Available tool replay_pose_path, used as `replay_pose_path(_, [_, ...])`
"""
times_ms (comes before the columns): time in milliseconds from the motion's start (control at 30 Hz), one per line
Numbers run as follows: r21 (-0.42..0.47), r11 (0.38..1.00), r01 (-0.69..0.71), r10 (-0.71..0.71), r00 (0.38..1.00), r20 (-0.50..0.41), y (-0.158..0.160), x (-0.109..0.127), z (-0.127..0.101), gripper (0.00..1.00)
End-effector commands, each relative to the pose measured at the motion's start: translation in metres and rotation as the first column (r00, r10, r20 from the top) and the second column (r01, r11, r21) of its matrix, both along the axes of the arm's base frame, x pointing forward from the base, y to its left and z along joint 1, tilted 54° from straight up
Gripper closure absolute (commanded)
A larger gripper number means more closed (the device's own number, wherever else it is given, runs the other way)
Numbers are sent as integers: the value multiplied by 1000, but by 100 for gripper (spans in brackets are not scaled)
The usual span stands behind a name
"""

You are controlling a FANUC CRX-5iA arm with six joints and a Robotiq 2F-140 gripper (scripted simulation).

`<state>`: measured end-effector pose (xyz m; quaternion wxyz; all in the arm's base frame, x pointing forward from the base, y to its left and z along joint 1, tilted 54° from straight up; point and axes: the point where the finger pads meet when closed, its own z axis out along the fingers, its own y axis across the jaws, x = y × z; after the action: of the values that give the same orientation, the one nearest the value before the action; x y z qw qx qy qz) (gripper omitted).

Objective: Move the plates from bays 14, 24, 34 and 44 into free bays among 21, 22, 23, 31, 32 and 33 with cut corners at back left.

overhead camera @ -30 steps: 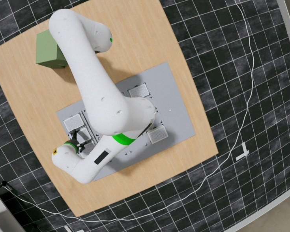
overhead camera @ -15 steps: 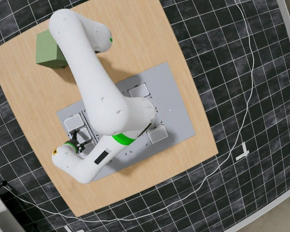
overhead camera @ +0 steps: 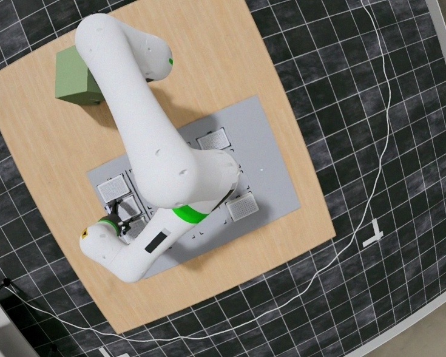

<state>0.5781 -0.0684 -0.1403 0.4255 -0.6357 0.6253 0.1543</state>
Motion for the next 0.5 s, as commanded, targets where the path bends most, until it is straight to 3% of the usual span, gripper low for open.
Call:
replay_pose_path(0, [-1,1000,1,-1,1000,1,-1,0,0,41])
replay_pose_path(467, [-1,1000,1,-1,1000,1,-1,0,0,41])
